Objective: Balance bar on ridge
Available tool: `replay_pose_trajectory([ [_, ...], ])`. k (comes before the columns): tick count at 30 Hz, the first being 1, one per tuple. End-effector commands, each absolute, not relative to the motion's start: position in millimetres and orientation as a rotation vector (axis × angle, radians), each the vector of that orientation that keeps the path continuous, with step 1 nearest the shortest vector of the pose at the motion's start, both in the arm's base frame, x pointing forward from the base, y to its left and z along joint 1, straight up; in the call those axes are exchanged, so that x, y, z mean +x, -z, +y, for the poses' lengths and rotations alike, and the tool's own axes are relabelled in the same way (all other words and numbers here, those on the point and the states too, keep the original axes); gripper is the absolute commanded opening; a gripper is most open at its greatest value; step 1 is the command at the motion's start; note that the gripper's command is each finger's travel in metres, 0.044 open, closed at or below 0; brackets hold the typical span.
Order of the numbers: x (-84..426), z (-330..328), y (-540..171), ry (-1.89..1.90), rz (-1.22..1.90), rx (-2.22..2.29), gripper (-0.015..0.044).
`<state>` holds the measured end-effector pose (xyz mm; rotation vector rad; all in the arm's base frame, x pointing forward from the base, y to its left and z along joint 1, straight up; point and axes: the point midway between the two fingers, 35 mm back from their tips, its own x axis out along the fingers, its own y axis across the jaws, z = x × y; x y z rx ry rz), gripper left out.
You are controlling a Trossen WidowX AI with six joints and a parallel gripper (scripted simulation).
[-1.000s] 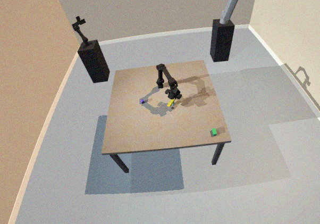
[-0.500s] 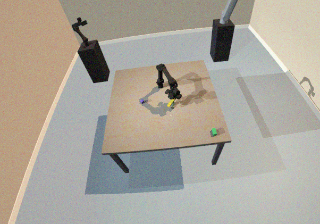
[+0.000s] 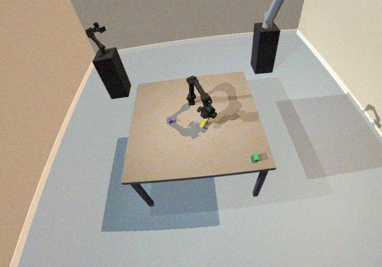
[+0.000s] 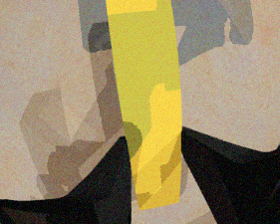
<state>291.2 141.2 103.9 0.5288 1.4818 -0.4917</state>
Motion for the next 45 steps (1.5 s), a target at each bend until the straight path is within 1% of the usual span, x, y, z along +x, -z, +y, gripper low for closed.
replay_pose_trajectory([
  [1,290.4,141.1,-102.0,0.496,1.485,0.532,0.0],
  [45,290.1,141.0,-98.3,0.496,1.485,0.532,0.0],
])
